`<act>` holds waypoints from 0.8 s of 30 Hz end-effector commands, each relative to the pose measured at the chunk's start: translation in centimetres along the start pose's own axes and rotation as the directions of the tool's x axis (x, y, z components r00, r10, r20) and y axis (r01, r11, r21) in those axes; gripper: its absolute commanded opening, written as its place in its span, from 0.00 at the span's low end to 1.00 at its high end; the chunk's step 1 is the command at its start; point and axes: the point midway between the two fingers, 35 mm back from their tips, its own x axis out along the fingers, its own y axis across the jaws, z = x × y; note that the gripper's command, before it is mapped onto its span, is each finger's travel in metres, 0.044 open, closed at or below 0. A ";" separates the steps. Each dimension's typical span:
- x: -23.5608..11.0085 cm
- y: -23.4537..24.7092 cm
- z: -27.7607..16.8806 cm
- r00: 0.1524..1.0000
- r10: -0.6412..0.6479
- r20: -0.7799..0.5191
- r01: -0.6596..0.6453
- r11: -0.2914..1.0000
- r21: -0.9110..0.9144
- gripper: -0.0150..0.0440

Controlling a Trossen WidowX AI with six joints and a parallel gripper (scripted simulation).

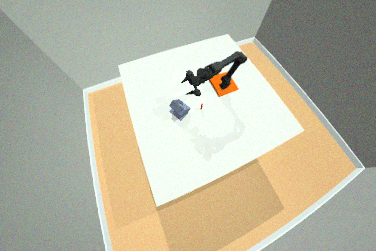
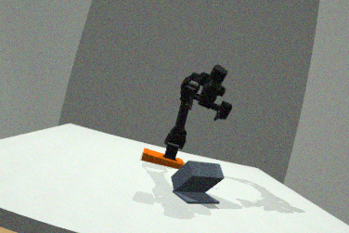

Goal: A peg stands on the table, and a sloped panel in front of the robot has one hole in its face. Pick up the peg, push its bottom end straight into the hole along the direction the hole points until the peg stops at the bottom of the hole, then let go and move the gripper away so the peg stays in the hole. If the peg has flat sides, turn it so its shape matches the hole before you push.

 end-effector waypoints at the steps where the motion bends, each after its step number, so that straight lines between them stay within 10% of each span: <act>1: 0.8 1.8 -2.2 0.992 0.057 -0.112 -0.068 0.993 -0.097 1.00; 24: -0.5 9.2 -17.0 0.591 0.178 -0.787 -0.631 0.709 -0.314 1.00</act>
